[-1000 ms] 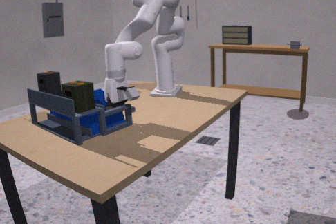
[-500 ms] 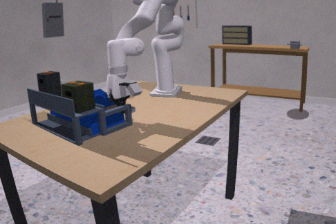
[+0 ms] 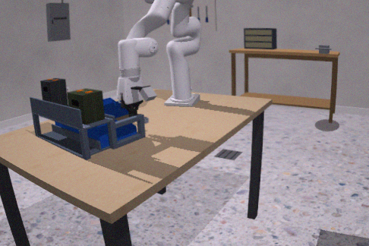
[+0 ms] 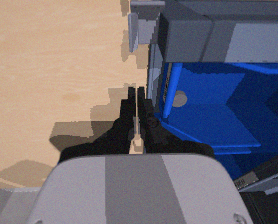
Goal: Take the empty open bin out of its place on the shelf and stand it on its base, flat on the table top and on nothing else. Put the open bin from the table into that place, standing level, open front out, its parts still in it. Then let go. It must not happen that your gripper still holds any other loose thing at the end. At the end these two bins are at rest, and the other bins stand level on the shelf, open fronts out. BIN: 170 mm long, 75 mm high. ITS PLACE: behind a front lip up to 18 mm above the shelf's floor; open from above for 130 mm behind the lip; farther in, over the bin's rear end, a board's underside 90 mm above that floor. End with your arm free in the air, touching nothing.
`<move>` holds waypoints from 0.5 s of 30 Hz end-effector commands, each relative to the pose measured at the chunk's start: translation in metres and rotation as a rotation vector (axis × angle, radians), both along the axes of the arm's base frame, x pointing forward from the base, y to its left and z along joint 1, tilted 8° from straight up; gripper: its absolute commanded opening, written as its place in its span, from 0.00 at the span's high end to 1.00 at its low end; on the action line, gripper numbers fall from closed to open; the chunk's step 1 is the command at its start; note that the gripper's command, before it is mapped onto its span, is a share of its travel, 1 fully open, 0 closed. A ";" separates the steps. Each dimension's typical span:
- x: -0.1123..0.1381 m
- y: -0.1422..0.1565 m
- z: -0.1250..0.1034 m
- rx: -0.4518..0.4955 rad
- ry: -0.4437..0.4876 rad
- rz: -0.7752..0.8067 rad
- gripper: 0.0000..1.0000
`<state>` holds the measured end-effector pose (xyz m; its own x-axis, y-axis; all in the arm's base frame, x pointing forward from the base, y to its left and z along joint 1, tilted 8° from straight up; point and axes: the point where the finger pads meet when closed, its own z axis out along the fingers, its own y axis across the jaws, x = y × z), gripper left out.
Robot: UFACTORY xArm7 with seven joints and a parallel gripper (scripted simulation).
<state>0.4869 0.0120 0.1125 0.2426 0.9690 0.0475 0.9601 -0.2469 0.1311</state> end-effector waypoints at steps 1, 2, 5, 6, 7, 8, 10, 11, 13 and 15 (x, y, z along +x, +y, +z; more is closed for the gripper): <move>-0.003 0.000 0.030 -0.002 -0.005 -0.001 1.00; -0.004 0.000 0.037 -0.002 -0.005 -0.001 1.00; -0.006 0.000 0.048 -0.002 -0.005 -0.001 1.00; -0.006 0.000 0.049 -0.002 -0.005 -0.001 1.00; -0.006 0.000 0.049 -0.002 -0.005 -0.001 1.00; -0.006 0.000 0.049 -0.002 -0.005 -0.001 1.00; -0.006 0.000 0.049 -0.002 -0.005 -0.001 1.00; -0.006 0.000 0.049 -0.002 -0.005 -0.001 1.00; -0.006 0.000 0.049 -0.002 -0.005 -0.001 1.00; -0.006 0.000 0.049 -0.002 -0.005 -0.001 1.00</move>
<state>0.4807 0.0115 0.1582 0.2413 0.9692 0.0493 0.9609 -0.2457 0.1273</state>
